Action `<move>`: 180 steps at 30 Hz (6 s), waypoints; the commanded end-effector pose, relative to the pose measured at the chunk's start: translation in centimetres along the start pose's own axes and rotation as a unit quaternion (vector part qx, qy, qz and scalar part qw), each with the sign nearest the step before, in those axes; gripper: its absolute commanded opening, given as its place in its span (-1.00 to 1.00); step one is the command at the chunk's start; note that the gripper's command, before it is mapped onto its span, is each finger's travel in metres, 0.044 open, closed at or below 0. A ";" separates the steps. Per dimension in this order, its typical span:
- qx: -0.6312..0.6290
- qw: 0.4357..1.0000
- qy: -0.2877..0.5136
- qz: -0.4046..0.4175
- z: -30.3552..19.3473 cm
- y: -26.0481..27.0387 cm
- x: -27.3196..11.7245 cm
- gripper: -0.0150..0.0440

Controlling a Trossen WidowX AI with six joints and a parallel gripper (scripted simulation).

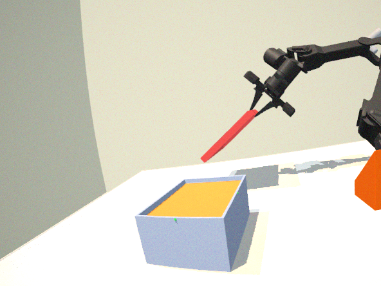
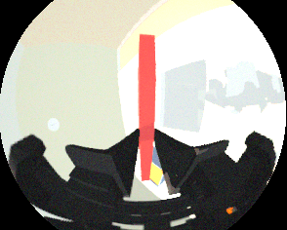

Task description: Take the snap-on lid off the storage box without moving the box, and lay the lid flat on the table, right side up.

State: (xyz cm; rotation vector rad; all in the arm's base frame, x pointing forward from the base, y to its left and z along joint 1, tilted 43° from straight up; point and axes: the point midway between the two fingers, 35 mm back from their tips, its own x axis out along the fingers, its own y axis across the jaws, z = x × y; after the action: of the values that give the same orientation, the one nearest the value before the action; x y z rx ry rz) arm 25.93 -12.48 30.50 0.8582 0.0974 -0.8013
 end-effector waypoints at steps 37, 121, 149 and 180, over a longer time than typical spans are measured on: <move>-0.001 1.000 0.002 0.006 -0.1 -2.2 2.0 -0.49; -0.003 1.000 0.000 0.007 0.0 -7.3 6.3 -0.49; -0.004 1.000 -0.001 0.007 0.0 -9.0 7.8 -0.49; -0.005 1.000 -0.001 0.007 0.0 -10.8 9.4 -0.49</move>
State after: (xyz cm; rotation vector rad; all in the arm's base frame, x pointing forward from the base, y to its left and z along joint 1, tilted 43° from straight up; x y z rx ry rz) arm 25.64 -21.66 21.56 0.8392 0.0633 -0.7568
